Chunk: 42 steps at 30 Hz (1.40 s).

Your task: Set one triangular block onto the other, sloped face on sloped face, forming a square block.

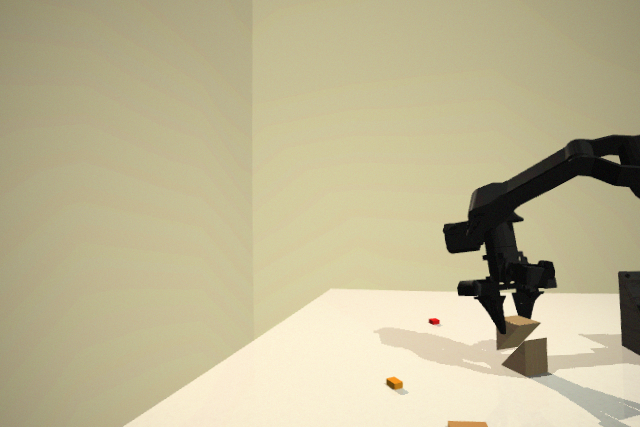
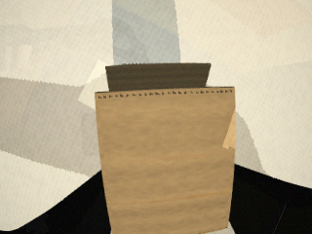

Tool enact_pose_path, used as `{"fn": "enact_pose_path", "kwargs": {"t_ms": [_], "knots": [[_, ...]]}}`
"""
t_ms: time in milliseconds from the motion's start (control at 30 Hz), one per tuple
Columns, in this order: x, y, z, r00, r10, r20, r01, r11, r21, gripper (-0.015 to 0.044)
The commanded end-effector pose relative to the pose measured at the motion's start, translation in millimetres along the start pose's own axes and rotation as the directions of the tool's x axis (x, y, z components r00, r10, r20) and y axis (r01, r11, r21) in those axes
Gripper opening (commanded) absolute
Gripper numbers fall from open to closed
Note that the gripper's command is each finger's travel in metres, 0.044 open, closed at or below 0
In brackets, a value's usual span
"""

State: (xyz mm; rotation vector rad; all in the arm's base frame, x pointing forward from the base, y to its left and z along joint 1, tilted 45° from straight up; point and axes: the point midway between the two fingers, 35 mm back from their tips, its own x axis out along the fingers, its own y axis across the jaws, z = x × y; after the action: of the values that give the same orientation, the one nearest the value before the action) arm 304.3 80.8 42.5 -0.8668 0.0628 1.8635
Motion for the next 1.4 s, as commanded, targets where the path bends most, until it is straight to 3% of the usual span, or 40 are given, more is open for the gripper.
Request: {"fn": "enact_pose_path", "kwargs": {"t_ms": [0,1367], "knots": [[0.2,-0.8,0.1,1.000,-0.006,0.002,0.006,1.000,0.004,0.0000],[20.9,-1.1,5.0,1.000,-0.007,0.003,0.007,1.000,0.005,0.0000]]}}
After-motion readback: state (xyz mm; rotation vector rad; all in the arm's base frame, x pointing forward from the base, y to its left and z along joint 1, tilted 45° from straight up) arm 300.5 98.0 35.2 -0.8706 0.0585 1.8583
